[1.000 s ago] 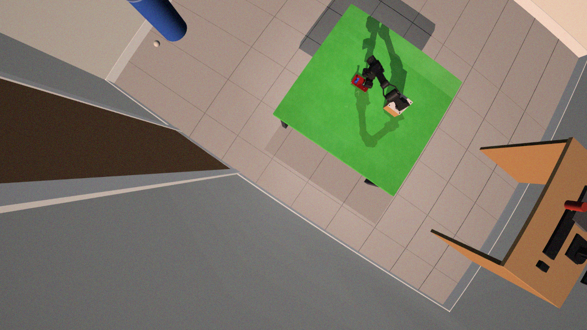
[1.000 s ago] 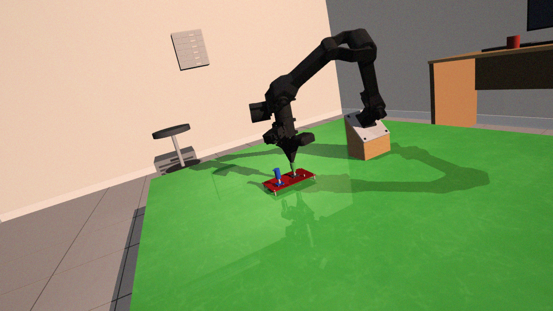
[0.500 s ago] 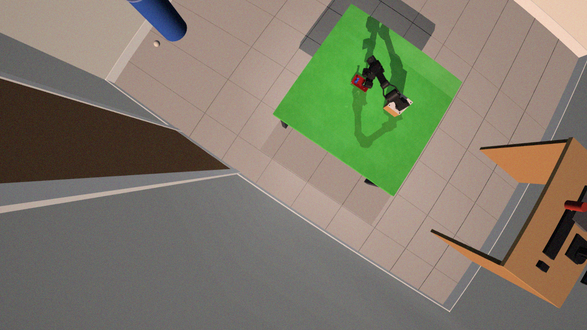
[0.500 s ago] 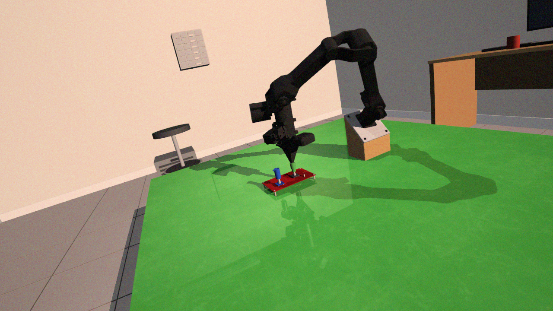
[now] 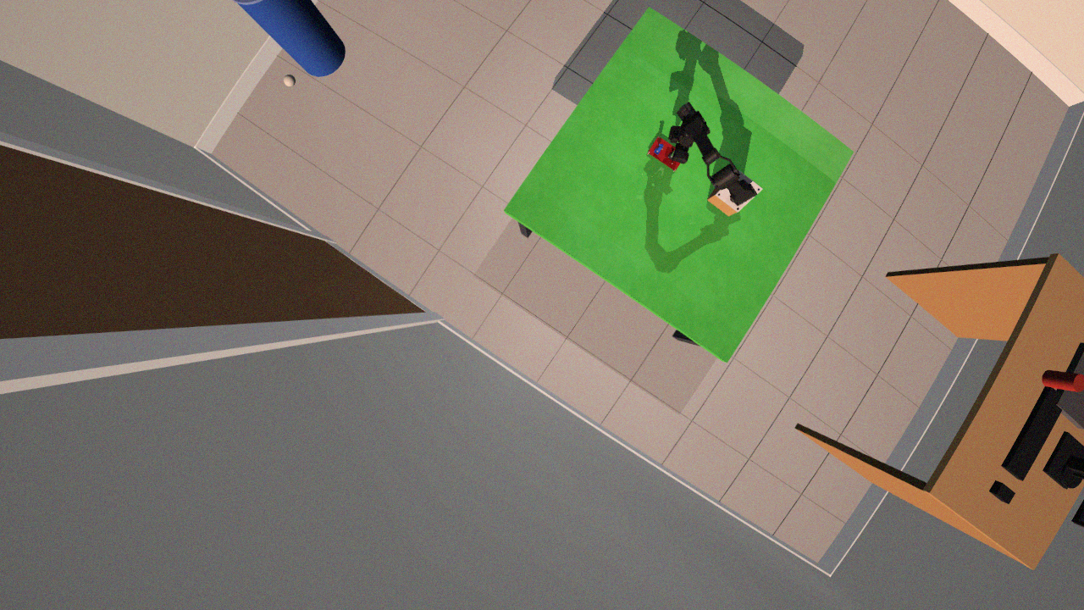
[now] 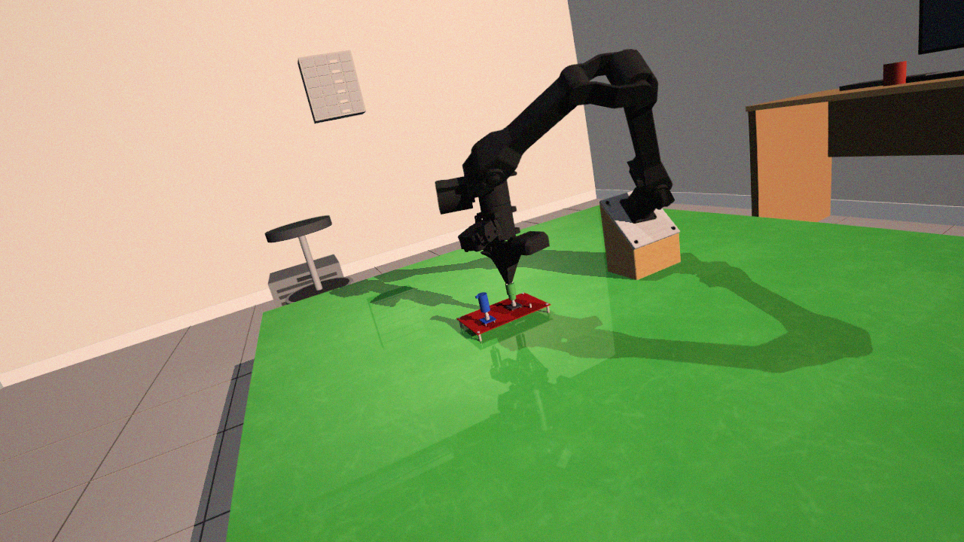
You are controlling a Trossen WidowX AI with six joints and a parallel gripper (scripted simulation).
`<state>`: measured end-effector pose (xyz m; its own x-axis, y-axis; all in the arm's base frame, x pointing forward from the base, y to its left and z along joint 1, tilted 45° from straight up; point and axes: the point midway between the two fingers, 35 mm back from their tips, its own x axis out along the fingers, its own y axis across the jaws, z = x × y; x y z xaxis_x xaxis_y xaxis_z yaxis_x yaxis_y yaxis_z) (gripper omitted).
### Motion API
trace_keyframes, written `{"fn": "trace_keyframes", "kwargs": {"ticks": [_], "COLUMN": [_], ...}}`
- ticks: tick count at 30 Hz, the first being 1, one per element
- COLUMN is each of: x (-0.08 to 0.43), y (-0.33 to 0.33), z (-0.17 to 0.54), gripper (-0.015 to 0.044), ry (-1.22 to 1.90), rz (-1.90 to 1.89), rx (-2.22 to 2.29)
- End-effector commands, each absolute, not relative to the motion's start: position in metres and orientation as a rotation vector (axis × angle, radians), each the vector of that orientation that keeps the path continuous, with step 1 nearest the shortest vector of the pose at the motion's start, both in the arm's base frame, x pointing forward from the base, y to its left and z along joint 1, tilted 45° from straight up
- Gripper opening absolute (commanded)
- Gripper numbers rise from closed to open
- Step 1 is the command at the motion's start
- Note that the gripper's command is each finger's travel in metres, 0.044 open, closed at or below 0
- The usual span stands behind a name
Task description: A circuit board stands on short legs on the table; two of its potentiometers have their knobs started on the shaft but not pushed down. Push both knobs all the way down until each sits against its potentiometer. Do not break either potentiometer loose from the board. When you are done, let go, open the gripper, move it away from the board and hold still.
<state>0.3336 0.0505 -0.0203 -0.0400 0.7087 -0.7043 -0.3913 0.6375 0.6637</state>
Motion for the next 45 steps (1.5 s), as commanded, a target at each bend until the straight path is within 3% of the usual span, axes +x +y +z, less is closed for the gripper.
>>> {"fn": "trace_keyframes", "kwargs": {"ticks": [1, 45], "x": [0.3337, 0.3333], "y": [0.0628, 0.067], "z": [-0.0287, -0.0328], "gripper": [0.0, 0.0], "ry": [1.348, 1.348], "rz": [0.931, 0.931], "rx": [0.281, 0.281]}}
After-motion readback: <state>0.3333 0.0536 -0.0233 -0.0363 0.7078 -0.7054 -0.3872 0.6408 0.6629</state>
